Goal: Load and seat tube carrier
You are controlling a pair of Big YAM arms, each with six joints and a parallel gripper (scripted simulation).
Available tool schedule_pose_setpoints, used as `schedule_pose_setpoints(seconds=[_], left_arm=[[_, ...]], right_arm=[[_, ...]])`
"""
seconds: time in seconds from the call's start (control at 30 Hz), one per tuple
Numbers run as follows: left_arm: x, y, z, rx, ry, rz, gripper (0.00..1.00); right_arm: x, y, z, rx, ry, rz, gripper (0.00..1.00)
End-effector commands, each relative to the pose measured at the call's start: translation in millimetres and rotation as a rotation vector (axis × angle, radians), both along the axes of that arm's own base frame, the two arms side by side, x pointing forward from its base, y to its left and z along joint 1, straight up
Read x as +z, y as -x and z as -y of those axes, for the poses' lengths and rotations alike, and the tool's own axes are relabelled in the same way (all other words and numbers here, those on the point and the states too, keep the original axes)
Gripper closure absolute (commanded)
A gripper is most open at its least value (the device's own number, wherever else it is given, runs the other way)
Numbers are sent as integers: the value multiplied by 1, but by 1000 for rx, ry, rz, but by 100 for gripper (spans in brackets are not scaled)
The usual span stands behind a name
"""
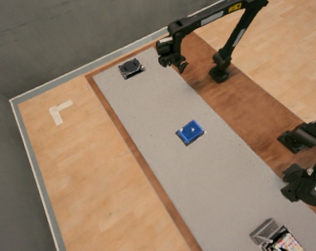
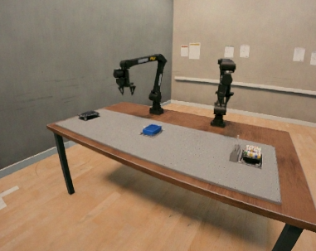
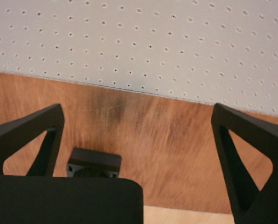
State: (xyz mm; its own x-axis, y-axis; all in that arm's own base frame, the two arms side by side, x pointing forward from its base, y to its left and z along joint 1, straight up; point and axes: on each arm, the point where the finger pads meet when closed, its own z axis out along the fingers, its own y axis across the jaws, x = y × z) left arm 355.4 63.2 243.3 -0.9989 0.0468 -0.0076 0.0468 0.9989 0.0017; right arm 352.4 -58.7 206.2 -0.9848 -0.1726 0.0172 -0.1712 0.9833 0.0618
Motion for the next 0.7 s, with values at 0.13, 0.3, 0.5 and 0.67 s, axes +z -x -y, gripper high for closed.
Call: schedule_pose_setpoints(seconds=[0.13, 0.3, 0.5, 0.67], left_arm=[[-4, -1, -5, 5, -1, 5, 76], [-4, -1, -5, 5, -1, 5, 76], [-4, -1, -5, 5, -1, 5, 76], [6, -20, -12, -23, -8, 37, 76]], right_arm=[[24, -18, 9, -139, 68, 69, 0], [10, -6, 7, -141, 61, 24, 0], [23, -9, 11, -139, 64, 59, 0], [23, -9, 11, -139, 64, 59, 0]])
